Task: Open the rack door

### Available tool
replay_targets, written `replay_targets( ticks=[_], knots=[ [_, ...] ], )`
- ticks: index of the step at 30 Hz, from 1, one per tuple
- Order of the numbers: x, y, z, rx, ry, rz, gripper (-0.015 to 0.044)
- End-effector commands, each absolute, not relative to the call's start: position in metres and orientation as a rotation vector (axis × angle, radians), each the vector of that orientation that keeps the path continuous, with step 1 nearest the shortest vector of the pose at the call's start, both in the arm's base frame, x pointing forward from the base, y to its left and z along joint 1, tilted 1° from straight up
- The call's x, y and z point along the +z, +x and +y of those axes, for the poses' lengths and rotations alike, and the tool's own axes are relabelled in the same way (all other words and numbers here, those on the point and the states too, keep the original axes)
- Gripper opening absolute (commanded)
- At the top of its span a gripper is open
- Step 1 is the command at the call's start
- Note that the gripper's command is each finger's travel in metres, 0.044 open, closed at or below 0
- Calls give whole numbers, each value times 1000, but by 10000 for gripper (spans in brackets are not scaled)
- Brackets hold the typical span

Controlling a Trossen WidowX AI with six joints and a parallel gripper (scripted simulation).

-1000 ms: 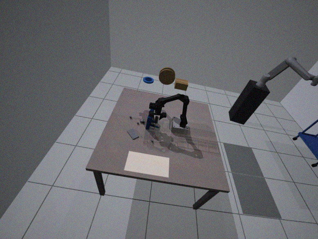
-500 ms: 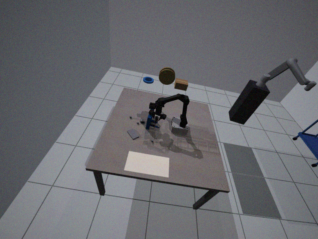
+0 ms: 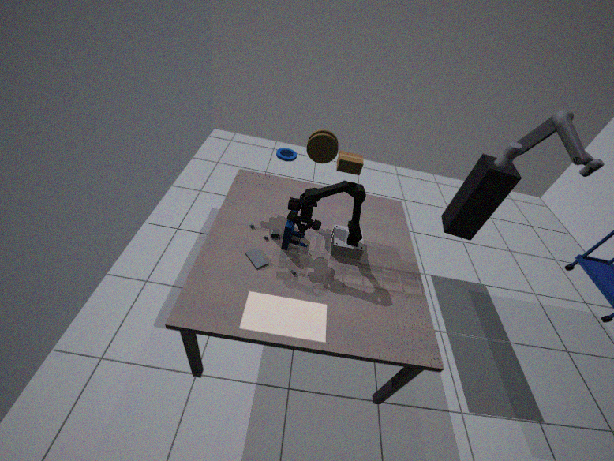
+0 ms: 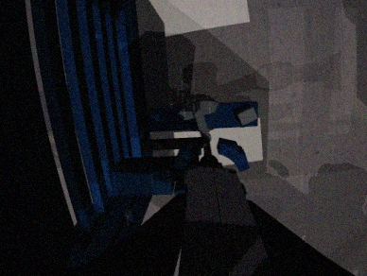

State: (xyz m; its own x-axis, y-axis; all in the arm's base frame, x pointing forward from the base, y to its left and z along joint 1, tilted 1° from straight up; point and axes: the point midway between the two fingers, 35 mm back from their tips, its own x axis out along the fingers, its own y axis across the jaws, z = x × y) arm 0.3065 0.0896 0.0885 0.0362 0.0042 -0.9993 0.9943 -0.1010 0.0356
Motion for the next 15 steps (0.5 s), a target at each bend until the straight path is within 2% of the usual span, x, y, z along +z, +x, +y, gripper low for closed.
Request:
replay_targets(
  ticks=[1,15],
  knots=[
    [88,306,89,-1257,1305,1134,30],
    [88,300,86,-1128,1171,1217,22]
  ],
)
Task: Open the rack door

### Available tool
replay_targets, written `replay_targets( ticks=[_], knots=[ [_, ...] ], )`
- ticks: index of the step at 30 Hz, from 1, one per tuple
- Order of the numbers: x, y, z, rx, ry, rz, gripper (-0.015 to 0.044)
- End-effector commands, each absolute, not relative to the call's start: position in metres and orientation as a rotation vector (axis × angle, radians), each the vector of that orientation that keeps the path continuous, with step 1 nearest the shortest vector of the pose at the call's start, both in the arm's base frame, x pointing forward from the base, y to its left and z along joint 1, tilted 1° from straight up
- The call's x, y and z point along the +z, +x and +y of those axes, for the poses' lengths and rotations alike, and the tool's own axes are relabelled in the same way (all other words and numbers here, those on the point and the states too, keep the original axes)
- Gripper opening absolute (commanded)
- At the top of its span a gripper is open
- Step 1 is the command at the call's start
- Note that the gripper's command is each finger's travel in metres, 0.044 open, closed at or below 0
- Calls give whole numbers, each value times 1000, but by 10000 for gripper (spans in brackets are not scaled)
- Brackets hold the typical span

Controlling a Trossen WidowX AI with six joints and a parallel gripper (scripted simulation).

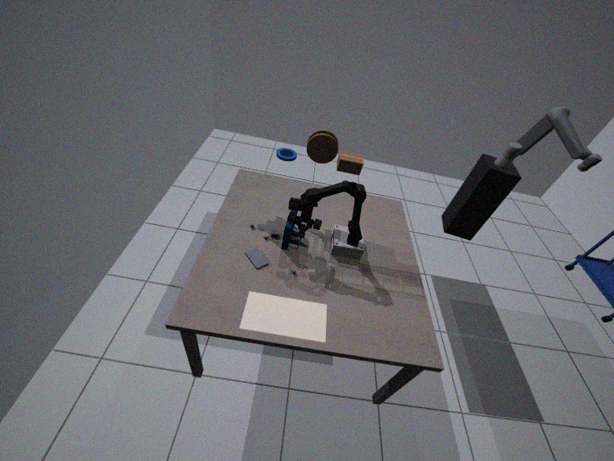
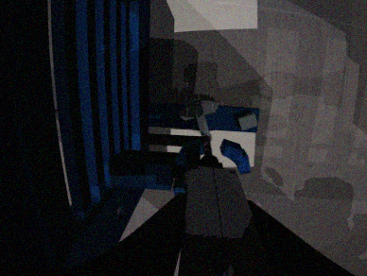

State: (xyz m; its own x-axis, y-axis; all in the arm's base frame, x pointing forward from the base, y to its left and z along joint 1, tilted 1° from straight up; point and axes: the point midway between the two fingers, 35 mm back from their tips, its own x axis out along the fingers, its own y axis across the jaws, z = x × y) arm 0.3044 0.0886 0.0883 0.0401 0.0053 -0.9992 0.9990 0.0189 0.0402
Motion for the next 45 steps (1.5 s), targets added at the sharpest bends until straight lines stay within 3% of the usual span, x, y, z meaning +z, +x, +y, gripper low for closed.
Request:
replay_targets(
  ticks=[1,45],
  knots=[
    [88,300,85,-1113,1155,1226,22],
    [86,246,29,-540,554,1469,22]
  ],
)
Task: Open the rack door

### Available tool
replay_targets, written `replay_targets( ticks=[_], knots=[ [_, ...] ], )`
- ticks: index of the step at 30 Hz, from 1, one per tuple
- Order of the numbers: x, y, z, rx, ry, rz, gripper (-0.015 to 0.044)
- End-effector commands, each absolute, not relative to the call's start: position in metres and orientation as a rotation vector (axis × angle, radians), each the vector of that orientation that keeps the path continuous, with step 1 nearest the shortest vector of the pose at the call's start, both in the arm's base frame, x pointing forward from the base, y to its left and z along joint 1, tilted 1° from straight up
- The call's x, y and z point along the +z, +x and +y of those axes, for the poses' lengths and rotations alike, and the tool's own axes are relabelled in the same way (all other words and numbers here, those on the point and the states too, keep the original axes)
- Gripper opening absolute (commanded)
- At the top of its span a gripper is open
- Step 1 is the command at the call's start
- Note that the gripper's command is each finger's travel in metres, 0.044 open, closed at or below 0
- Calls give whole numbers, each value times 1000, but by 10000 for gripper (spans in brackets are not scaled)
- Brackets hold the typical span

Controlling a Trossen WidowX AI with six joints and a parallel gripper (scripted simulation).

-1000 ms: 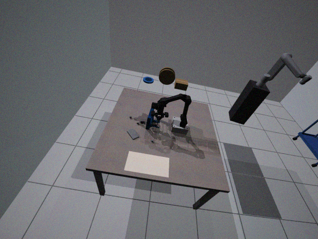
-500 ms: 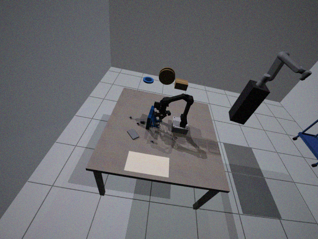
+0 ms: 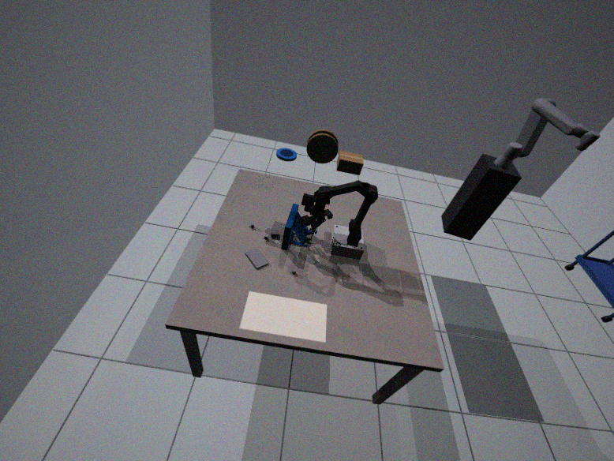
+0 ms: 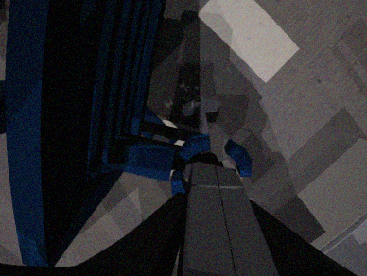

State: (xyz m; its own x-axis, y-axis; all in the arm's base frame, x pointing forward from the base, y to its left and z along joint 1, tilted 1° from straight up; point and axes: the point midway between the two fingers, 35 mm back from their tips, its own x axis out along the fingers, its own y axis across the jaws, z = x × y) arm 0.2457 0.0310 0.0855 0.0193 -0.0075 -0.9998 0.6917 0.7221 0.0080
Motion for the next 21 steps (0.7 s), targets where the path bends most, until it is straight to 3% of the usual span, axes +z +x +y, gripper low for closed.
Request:
replay_targets(
  ticks=[1,21],
  knots=[
    [86,245,27,-529,542,1471,22],
    [85,233,-9,-323,324,1514,22]
  ],
)
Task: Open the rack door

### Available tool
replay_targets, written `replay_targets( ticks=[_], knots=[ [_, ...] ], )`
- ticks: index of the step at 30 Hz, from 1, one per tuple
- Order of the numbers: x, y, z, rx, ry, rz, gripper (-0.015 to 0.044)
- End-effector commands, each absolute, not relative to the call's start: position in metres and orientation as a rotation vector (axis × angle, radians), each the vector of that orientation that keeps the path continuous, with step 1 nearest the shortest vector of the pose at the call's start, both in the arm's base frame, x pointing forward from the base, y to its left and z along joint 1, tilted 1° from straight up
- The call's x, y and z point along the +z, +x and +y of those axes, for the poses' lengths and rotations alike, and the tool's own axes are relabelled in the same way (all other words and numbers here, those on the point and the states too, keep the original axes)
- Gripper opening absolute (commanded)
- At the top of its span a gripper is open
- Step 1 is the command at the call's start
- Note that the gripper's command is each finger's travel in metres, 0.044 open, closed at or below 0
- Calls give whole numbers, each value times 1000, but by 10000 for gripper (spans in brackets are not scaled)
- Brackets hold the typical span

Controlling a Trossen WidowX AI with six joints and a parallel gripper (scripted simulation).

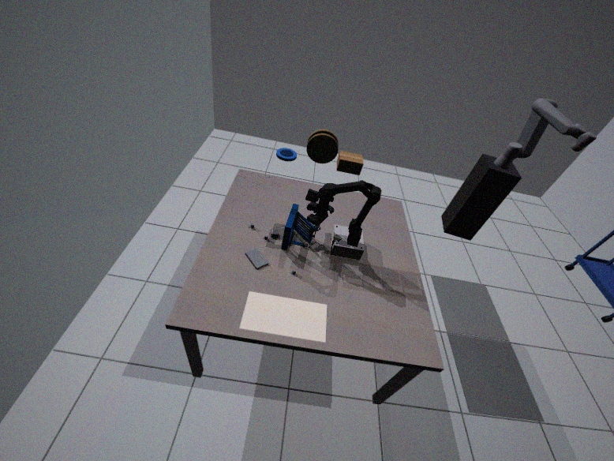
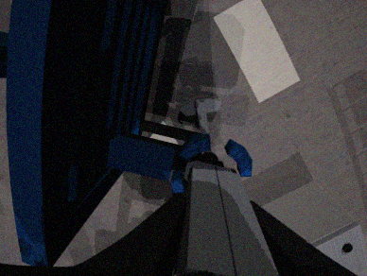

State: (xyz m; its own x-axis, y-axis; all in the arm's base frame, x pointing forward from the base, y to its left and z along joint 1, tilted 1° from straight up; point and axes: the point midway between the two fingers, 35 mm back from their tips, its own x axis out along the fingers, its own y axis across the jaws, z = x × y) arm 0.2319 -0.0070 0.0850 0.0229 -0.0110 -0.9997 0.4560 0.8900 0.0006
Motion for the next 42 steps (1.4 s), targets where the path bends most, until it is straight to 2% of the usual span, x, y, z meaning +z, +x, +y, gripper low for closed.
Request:
replay_targets(
  ticks=[1,42],
  knots=[
    [85,232,-11,-312,313,1516,22],
    [86,239,-88,110,-133,1537,22]
  ],
)
